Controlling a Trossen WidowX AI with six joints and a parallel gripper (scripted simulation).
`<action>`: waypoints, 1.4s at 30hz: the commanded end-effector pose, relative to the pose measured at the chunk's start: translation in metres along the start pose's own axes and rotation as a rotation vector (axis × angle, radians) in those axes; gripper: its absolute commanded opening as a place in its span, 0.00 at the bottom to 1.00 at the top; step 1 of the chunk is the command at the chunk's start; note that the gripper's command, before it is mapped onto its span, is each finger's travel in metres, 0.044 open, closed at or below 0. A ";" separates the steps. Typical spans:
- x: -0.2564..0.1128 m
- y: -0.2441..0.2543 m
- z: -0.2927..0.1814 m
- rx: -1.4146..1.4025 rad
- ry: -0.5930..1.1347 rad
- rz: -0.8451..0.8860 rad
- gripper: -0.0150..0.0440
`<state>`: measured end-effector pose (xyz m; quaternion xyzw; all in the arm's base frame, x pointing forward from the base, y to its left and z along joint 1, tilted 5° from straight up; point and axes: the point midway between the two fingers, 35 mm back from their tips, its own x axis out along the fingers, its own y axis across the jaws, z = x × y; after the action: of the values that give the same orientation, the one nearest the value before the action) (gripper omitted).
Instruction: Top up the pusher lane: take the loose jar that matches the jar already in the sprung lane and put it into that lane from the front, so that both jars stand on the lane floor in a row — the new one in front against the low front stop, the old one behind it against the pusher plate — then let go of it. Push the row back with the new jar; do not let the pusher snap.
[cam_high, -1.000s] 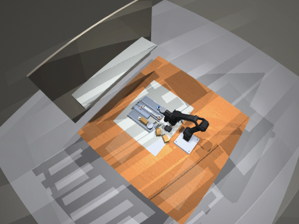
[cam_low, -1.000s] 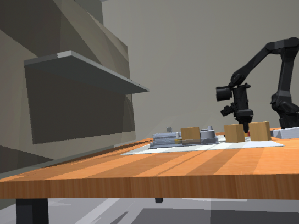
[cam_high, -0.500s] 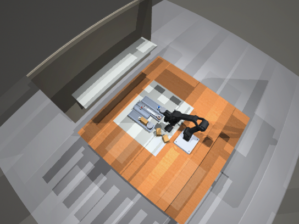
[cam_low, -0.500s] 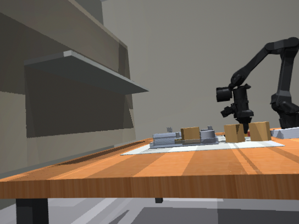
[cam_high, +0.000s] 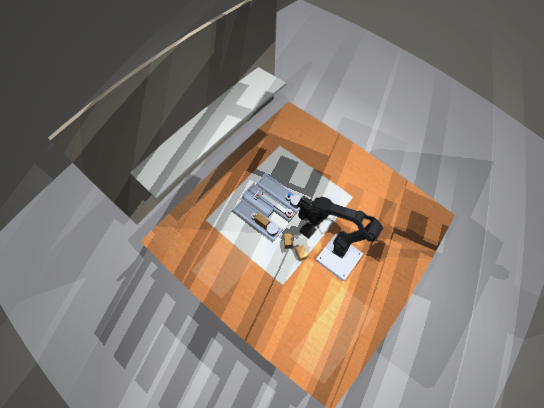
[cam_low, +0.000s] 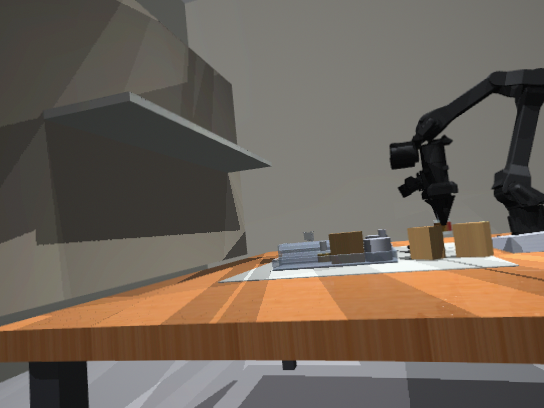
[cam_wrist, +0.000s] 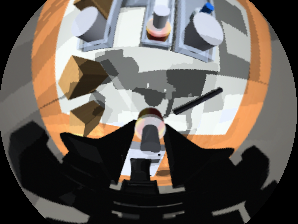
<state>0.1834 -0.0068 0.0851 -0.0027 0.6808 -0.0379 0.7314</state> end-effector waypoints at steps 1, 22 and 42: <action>-0.025 0.000 -0.001 0.005 -0.009 -0.002 0.25; -0.047 0.002 0.031 -0.009 -0.012 0.002 0.25; -0.008 0.006 0.102 -0.026 -0.019 -0.002 0.25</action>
<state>0.2750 -0.0038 0.1041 -0.0085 0.6762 -0.0295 0.7361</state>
